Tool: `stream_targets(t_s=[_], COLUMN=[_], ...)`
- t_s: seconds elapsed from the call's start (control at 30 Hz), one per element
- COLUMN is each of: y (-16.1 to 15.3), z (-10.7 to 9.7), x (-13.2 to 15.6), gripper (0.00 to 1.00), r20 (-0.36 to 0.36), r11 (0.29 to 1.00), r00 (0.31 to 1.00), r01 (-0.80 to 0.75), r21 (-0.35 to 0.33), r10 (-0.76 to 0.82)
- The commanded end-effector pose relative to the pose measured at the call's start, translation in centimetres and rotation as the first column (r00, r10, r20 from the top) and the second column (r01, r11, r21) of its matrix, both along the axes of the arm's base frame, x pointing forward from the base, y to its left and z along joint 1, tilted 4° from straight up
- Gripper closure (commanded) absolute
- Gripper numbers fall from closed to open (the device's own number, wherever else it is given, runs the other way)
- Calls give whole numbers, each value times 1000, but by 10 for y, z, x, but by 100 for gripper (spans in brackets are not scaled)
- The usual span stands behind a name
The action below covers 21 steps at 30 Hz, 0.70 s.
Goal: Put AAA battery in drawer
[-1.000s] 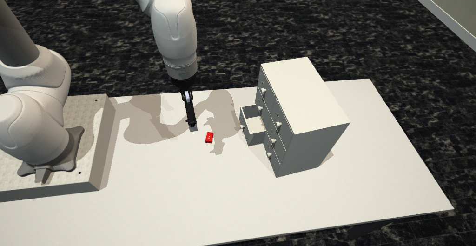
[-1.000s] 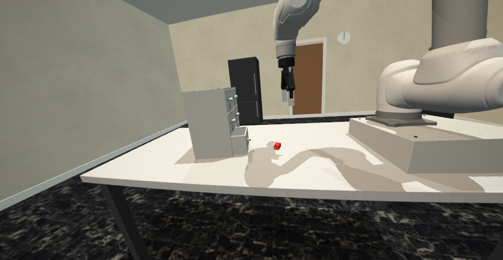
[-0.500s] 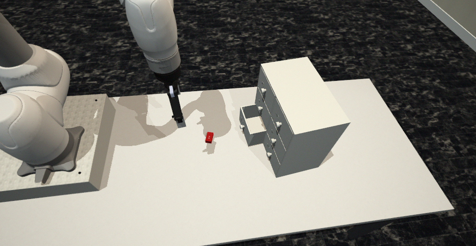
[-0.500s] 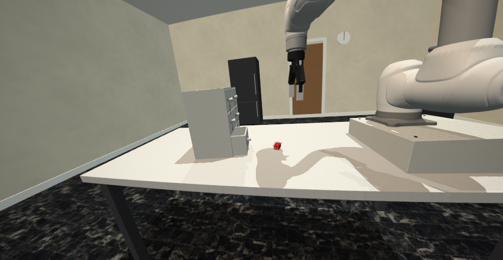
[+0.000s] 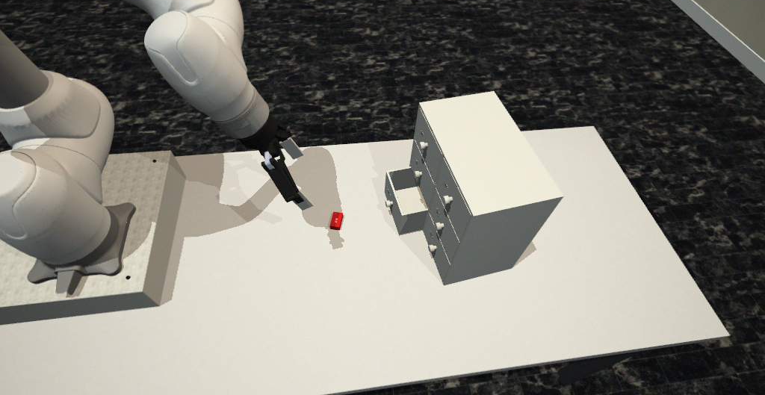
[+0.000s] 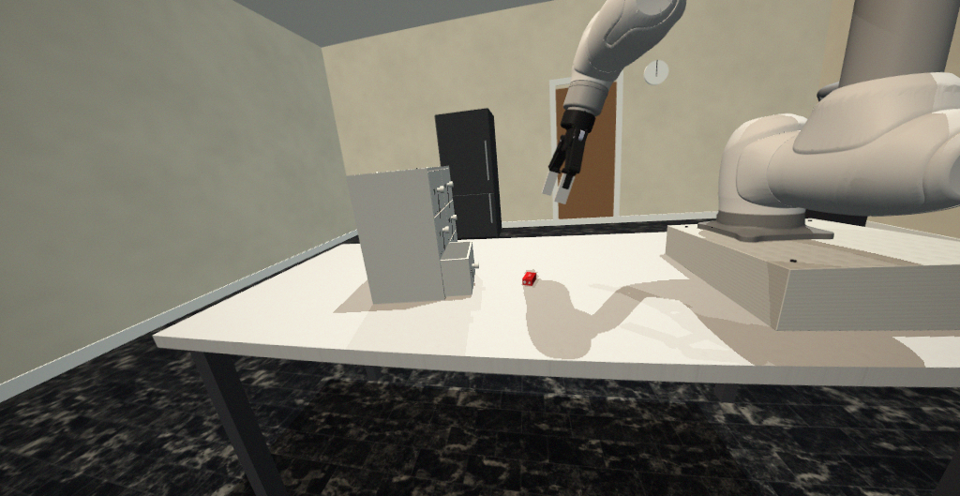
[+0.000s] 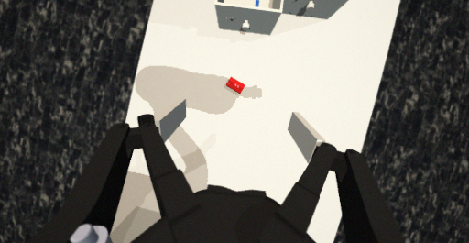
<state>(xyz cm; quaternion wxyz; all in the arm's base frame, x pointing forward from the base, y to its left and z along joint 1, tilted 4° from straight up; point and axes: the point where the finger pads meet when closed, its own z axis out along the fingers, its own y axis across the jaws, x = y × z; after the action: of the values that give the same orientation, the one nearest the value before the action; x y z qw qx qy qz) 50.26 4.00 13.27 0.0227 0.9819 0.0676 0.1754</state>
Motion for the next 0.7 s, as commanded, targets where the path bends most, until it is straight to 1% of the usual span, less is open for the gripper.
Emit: stream_targets(t_s=[0.0,0.07,0.13,0.2,0.3,0.67], y=[2,3,5,5,2,8], z=[-21,-25,-26,-26,-29,-32], x=[20,24,26,26,28,30], gripper=[0,0,0,0,0,0], r20=[232,282,299,299,324,353], r11=[999,999,998,998,999,997], r00=[973,959,954,954,946,935], r01=[-22,-29,-35,-35,-32,-46], r21=[31,38,45,45,40,57], r10=[14,17,20,20,17,23])
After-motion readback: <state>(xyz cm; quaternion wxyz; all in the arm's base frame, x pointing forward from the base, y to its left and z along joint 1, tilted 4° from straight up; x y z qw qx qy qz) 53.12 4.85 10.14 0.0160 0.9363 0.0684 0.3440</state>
